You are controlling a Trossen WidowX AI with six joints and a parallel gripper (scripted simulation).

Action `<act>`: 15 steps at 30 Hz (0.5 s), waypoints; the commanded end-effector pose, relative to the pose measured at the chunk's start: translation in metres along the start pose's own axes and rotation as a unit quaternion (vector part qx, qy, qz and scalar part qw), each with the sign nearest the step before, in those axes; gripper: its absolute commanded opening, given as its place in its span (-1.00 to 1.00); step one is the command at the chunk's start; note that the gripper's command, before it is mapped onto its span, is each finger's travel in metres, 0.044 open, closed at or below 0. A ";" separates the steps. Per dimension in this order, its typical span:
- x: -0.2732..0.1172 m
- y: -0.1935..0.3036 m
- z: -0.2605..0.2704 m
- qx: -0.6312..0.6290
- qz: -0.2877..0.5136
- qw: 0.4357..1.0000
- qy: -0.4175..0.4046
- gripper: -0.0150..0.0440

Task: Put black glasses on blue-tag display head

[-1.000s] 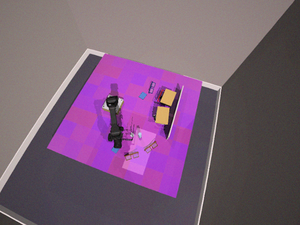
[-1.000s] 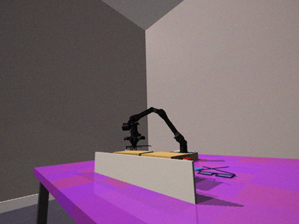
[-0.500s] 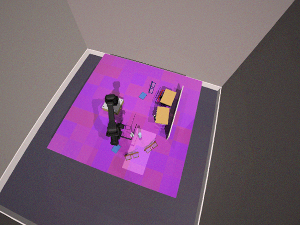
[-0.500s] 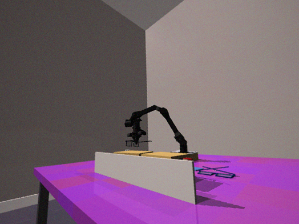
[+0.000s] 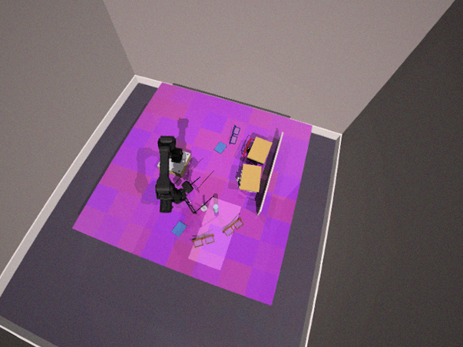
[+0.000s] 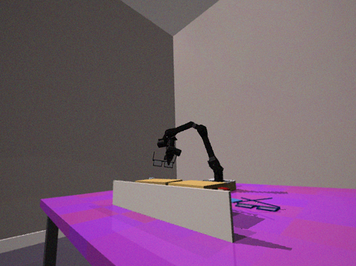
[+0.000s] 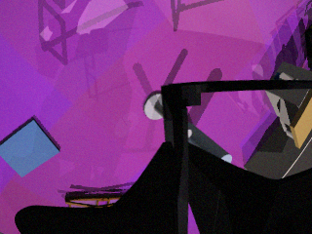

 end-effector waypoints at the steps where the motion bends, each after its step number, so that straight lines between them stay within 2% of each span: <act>1: -0.008 -0.012 -0.012 0.086 0.014 0.995 0.038 -0.49; 9: -0.023 -0.031 -0.032 0.240 0.031 0.964 0.107 -0.49; 15: -0.023 -0.028 -0.029 0.224 0.033 0.969 0.097 -0.49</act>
Point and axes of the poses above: the point midway between the two fingers, 35 mm back from their tips, its own x axis out along the fingers, its own z axis across the jaws, y = z × x, the point moved 1 cm from there along -x, back along the fingers, and after that the axes turned 6 degrees about x, right-handed, at the moved point
